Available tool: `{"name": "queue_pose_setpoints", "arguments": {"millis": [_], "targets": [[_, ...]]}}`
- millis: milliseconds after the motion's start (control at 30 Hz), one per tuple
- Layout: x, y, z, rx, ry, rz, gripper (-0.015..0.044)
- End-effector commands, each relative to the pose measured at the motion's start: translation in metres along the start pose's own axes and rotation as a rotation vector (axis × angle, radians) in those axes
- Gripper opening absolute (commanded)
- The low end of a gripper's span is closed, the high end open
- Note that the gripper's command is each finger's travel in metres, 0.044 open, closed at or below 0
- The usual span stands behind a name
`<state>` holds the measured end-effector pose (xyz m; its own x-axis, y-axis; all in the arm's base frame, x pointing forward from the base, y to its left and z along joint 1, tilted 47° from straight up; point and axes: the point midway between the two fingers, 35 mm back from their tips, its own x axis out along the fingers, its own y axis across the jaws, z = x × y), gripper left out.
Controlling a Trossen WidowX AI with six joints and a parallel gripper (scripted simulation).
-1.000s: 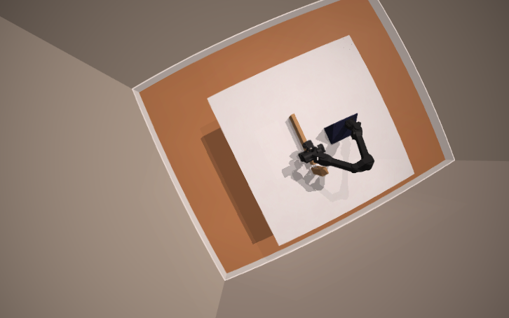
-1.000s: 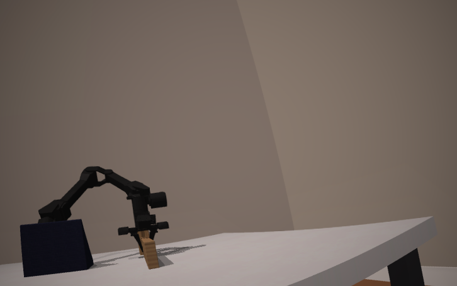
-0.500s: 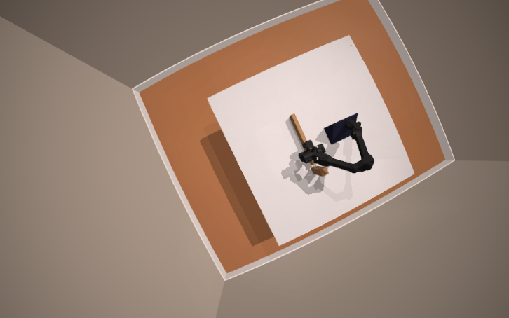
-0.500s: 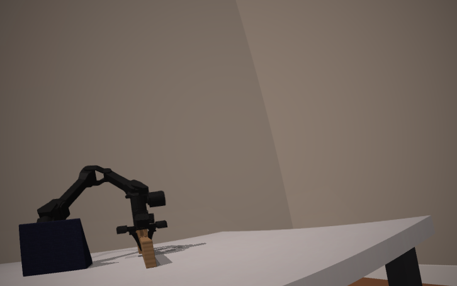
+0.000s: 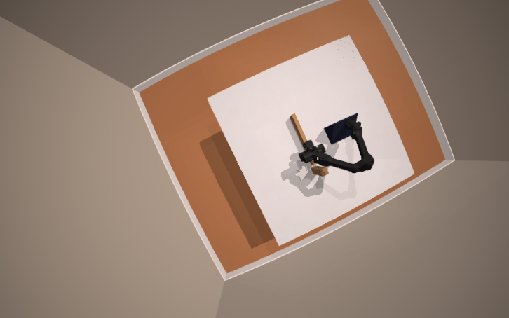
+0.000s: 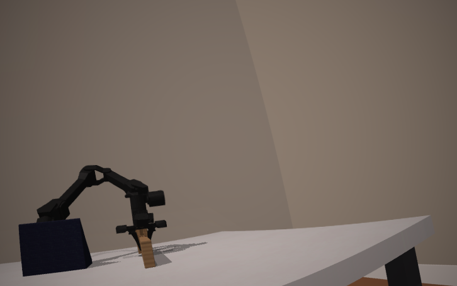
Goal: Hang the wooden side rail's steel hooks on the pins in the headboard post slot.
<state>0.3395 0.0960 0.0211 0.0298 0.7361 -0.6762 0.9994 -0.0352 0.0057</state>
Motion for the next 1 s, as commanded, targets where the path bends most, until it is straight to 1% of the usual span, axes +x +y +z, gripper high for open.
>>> {"name": "queue_pose_setpoints", "arguments": {"millis": [0,967], "targets": [[-0.0043,0.0014,0.0015,0.006,0.000,0.008,0.0000],[-0.0091,0.0014,0.0015,0.006,0.000,0.008,0.0000]]}}
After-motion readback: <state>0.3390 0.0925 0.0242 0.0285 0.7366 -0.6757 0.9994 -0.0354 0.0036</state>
